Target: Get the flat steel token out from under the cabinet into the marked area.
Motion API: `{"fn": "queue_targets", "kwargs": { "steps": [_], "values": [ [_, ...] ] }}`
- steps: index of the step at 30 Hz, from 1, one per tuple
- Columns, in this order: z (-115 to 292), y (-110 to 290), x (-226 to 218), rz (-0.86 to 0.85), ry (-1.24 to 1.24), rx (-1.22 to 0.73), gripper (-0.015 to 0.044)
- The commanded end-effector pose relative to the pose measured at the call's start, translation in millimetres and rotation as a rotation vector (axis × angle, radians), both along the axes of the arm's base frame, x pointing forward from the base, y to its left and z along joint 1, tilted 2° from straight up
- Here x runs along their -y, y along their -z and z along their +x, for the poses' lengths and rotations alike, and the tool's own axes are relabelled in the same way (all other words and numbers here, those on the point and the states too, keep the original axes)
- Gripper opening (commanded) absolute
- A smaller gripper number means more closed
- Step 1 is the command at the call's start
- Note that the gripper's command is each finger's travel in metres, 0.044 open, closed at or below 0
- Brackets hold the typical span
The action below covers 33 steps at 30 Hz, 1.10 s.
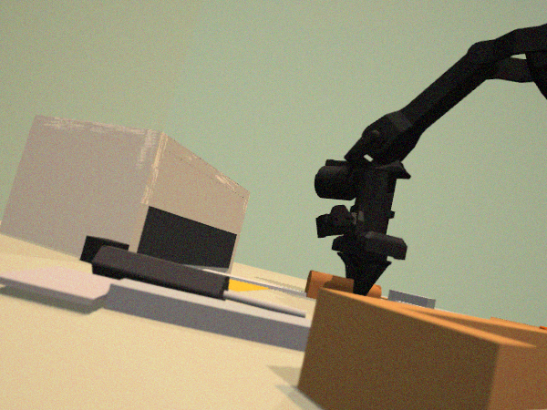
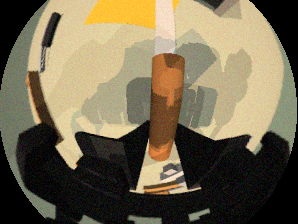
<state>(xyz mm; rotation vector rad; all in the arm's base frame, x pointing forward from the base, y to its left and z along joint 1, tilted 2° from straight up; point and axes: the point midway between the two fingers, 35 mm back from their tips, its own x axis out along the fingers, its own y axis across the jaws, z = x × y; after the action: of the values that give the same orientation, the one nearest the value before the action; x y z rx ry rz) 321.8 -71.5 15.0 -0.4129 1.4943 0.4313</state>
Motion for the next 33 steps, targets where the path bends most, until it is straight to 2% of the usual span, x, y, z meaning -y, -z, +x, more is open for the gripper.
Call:
{"fn": "queue_targets", "kwargs": {
  "steps": [1, 33],
  "values": [
    [-7.1, 1.2, 4.0, -0.002, -0.003, -0.005, 0.0000],
    [-51.7, 3.5, 34.6, -0.005, -0.003, -0.009, 0.0000]
  ]
}}
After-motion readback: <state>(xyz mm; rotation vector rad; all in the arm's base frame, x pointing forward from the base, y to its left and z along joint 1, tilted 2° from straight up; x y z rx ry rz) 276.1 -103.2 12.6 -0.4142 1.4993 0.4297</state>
